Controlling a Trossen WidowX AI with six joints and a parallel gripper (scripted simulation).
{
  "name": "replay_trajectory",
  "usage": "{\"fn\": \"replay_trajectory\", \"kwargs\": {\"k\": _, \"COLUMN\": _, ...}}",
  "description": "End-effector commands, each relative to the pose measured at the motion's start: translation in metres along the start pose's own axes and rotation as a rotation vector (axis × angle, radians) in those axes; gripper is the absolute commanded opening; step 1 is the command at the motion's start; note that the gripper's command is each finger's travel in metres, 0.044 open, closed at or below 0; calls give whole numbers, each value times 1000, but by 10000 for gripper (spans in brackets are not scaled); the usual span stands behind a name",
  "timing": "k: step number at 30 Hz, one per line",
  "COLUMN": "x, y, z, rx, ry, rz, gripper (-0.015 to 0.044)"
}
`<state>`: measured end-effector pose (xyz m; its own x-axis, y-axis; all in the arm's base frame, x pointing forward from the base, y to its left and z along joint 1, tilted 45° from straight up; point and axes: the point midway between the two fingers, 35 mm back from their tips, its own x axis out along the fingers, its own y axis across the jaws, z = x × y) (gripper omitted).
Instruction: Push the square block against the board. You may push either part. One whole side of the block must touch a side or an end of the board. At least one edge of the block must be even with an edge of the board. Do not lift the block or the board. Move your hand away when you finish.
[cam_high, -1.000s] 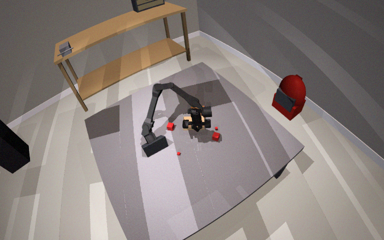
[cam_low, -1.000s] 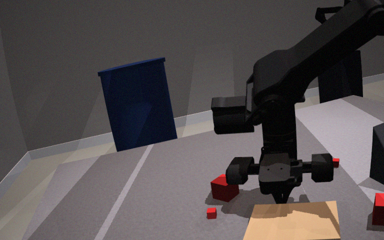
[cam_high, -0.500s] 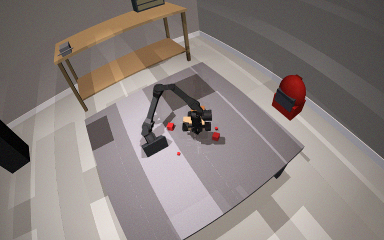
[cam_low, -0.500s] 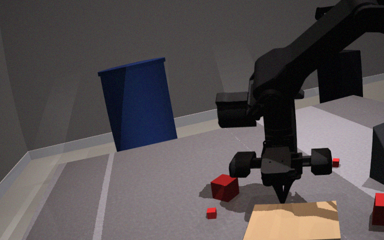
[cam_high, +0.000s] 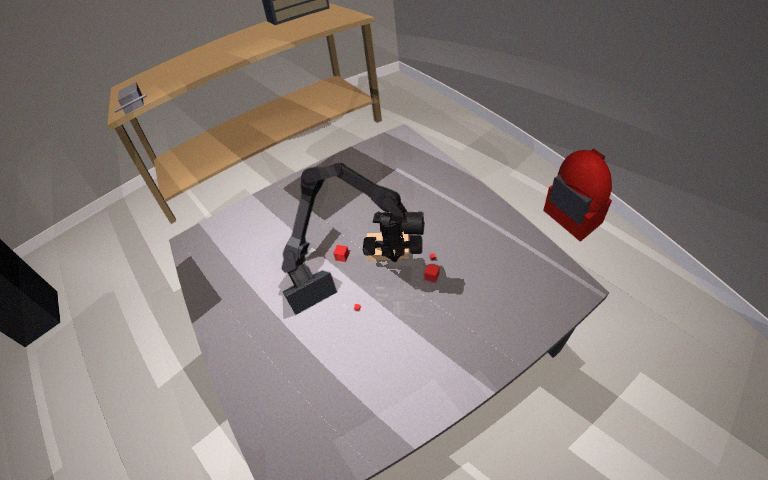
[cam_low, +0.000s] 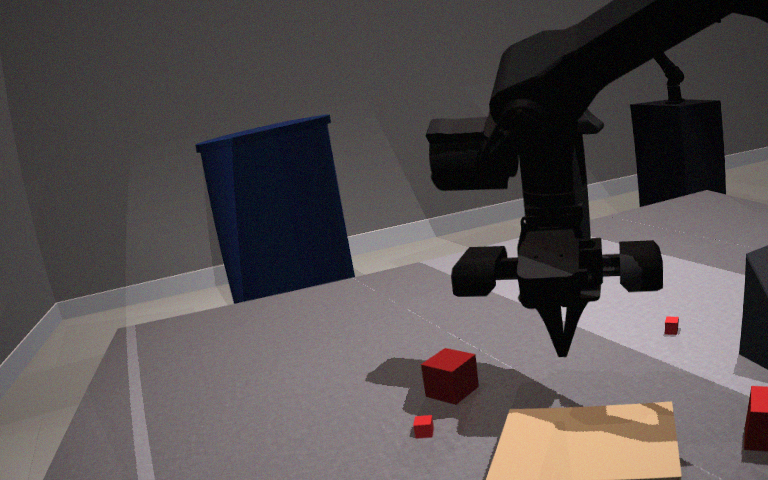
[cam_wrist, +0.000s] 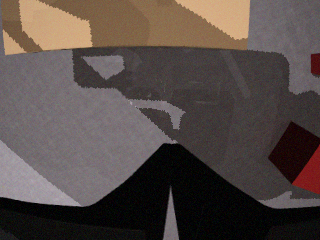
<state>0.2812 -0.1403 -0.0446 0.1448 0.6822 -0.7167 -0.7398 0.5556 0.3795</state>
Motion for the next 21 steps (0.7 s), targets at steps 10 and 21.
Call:
{"fn": "replay_trajectory", "kwargs": {"k": 10, "x": -7, "y": 22, "z": 28, "rx": 256, "ry": 3, "rz": -3, "gripper": 0}}
{"fn": "replay_trajectory", "kwargs": {"k": 21, "x": -10, "y": 58, "z": 62, "rx": 633, "ry": 6, "rz": 0, "gripper": 0}}
